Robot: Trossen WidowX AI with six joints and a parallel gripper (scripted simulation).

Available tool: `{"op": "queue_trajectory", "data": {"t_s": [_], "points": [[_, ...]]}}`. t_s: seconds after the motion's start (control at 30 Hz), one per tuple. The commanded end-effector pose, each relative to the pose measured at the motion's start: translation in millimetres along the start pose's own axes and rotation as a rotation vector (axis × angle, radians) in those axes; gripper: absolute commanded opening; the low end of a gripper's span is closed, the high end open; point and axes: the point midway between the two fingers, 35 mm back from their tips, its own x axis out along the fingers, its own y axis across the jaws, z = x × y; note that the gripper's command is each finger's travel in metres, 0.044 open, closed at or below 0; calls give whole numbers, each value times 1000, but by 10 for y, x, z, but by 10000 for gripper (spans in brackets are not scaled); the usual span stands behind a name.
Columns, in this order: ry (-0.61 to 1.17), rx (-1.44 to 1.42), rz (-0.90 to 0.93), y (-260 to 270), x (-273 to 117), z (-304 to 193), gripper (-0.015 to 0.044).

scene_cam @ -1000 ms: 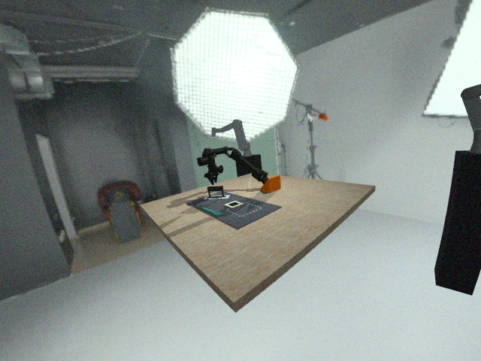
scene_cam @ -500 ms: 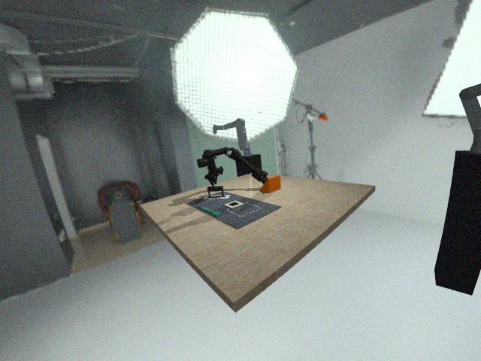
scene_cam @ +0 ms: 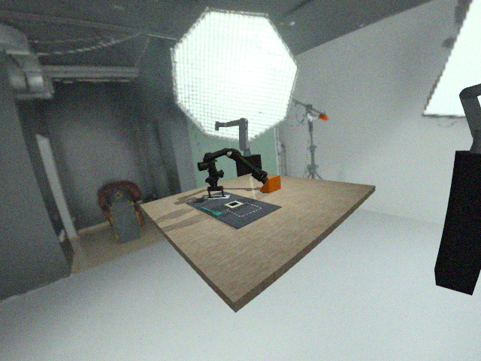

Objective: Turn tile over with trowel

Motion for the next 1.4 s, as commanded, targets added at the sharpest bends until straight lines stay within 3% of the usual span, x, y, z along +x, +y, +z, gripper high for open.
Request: {"op": "queue_trajectory", "data": {"t_s": [0.0, 0.13, 0.27, 0.43, 1.07, 1.37], "points": [[2, -2, -1, 19, 53, 5, 270], [3, -2, 0, 22, 92, 7, 270], [3, -2, 0, 22, 92, 7, 165], [3, -2, 0, 22, 92, 7, 132], [3, 2, 0, 22, 92, 7, 130], [2, 234, -1, 22, 92, 7, 130]]}}
